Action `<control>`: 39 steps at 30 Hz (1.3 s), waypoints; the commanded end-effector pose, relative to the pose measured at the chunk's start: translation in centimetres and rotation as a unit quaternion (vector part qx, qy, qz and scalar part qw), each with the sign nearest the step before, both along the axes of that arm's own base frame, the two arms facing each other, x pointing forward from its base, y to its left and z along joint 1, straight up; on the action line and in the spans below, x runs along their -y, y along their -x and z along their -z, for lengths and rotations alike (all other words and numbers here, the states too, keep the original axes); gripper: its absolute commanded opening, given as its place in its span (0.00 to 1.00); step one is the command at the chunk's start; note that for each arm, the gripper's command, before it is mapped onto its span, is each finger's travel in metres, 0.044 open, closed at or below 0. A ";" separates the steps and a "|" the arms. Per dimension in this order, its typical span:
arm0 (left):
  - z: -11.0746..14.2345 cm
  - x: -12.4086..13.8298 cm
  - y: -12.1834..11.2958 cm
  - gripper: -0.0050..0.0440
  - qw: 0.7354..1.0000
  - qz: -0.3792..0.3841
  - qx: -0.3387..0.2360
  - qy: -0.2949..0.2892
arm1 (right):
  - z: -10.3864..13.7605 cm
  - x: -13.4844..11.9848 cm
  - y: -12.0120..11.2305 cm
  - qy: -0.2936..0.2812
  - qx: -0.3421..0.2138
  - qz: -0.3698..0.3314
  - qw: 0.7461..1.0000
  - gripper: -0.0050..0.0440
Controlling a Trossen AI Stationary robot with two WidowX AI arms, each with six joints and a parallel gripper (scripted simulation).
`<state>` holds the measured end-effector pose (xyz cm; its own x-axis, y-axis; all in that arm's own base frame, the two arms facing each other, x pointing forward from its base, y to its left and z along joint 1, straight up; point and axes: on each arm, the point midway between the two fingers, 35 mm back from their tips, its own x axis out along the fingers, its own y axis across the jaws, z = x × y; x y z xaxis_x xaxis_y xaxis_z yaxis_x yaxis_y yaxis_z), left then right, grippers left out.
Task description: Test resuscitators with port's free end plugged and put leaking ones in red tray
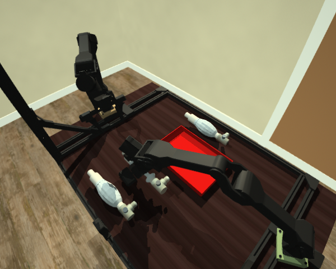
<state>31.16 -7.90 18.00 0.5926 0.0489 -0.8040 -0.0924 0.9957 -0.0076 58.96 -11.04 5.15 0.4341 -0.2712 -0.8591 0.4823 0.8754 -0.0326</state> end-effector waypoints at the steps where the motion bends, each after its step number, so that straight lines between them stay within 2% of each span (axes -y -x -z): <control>1: 0.1 -0.1 0.0 1.00 1.000 0.000 -0.001 -0.002 | -6.3 0.2 -0.6 -0.004 -0.027 0.001 1.000 0.10; 32: 0.0 0.0 0.0 1.00 1.000 0.001 -0.001 -0.002 | -6.3 0.2 -0.5 -0.004 -0.029 0.001 1.000 0.10; 33: 0.1 0.0 0.0 1.00 1.000 0.000 -0.001 -0.002 | -0.6 -0.1 0.6 -0.002 -0.010 -0.002 1.000 0.10; 39: 0.1 0.0 0.0 1.00 1.000 0.000 -0.001 -0.002 | -7.9 0.0 -1.8 0.013 0.100 -0.017 0.995 0.10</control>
<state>31.16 -7.91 17.98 0.5919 0.0489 -0.8045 -0.0920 0.9957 -0.0071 59.55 -10.98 7.03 0.4795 -0.2692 -0.8352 0.4703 0.8824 -0.0144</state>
